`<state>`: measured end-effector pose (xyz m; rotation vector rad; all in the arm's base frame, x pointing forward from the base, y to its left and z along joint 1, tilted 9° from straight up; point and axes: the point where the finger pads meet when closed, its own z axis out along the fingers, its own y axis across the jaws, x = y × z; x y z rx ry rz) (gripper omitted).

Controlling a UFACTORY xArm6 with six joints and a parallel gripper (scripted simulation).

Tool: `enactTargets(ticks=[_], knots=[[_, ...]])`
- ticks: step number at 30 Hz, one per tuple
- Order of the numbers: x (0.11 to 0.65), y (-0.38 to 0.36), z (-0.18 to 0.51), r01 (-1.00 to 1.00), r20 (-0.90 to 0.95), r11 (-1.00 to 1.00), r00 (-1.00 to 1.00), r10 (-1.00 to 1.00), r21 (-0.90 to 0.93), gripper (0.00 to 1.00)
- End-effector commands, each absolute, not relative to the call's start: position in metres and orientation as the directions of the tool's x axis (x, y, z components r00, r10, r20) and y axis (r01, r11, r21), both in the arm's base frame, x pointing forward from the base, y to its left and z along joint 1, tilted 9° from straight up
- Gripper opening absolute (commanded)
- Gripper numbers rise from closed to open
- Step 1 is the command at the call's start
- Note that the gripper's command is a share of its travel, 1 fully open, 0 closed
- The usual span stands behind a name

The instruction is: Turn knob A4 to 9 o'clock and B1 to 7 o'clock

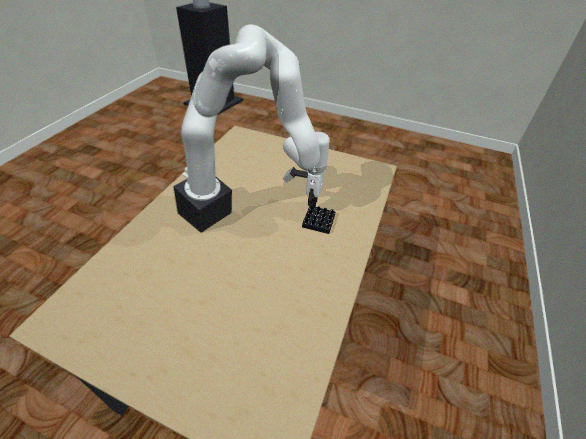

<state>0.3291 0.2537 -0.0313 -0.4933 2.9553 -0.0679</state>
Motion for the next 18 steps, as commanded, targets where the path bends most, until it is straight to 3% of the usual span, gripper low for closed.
enactTargets(ticks=[1, 18], knots=[[0.3287, 0.2548, -0.021, -0.32, -0.136, 0.945, -0.935, -0.326, -0.066, 0.19], [0.3274, 0.255, -0.0121, -0.32, -0.136, 0.945, -0.935, -0.326, -0.066, 0.19]])
